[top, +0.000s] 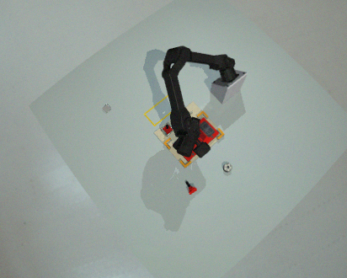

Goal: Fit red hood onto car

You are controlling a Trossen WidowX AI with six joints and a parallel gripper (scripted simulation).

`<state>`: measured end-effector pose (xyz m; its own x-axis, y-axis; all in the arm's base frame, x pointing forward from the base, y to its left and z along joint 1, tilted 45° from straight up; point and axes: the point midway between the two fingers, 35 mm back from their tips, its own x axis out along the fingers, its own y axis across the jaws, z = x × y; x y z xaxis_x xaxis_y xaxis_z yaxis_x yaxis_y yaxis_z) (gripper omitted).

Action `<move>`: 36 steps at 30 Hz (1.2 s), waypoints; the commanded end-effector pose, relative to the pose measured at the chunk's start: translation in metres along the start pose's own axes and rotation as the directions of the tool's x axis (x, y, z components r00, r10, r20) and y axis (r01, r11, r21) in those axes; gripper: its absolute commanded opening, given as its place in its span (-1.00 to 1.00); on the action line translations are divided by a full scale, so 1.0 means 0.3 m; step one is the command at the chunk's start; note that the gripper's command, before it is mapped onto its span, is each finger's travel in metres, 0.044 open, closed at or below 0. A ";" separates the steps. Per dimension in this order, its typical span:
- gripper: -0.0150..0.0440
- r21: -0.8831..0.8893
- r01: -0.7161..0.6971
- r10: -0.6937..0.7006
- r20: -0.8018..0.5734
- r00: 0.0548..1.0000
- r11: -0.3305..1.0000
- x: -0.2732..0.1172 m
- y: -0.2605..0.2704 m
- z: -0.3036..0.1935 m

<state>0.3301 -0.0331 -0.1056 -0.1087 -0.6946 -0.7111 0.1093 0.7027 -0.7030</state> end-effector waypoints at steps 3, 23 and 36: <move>-0.49 0.003 0.008 -0.008 -0.006 1.000 1.000 0.030 -0.002 0.001; -0.05 0.010 0.002 -0.002 -0.005 1.000 1.000 0.035 -0.002 0.006; 1.00 0.010 0.002 -0.002 -0.005 1.000 1.000 0.035 -0.002 0.006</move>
<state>0.3307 -0.0410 -0.1126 -0.1144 -0.6946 -0.7103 0.1190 0.7002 -0.7039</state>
